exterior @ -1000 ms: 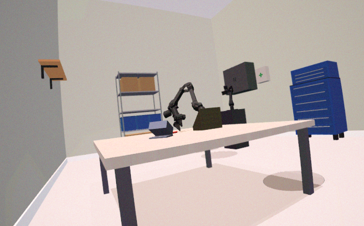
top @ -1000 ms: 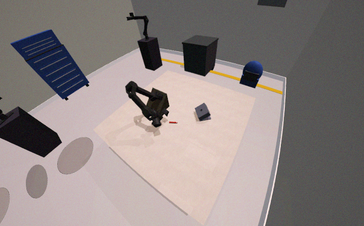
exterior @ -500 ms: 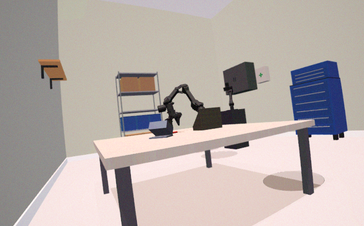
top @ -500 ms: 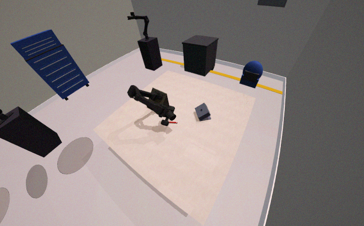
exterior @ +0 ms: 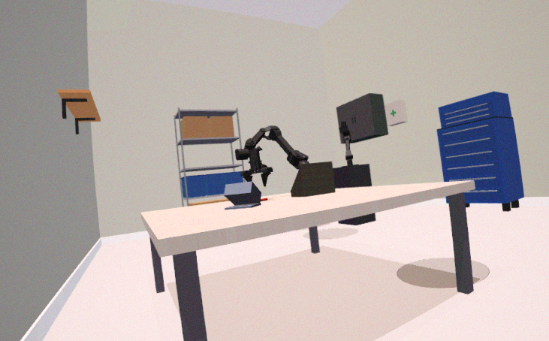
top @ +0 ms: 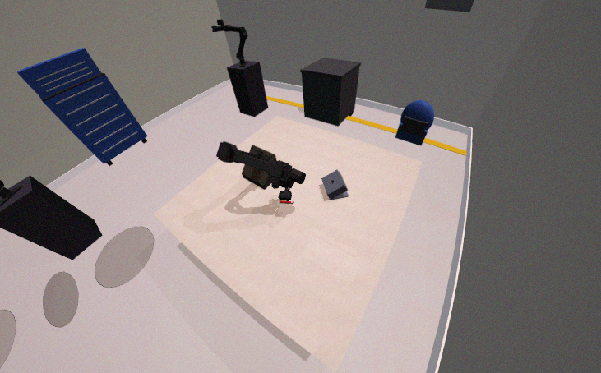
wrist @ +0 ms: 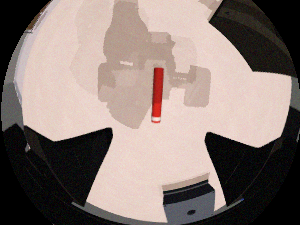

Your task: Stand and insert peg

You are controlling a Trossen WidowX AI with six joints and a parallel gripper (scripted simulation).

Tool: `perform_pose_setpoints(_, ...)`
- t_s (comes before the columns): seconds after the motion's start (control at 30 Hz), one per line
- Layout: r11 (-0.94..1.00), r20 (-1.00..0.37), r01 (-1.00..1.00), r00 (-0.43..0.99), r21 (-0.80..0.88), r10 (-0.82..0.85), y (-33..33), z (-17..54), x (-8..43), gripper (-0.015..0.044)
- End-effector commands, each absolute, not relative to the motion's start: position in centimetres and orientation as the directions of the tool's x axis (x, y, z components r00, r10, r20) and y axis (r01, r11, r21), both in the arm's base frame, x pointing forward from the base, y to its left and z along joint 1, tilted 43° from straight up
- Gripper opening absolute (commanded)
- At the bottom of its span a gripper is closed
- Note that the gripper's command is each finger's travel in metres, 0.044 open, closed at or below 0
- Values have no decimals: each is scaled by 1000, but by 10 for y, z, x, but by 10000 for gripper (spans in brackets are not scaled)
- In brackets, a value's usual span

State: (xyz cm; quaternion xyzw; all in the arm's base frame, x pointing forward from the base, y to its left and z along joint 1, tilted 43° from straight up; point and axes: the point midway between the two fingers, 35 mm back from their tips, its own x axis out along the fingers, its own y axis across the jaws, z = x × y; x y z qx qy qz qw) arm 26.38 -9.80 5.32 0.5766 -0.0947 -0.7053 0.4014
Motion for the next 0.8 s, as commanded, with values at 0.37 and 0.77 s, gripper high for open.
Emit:
perform_pose_setpoints(0.37,-652,-731,460,-9,603,-683,-110,39,267,440)
perform_pose_setpoints(0.77,-652,-731,460,-9,603,-682,-124,25,268,440)
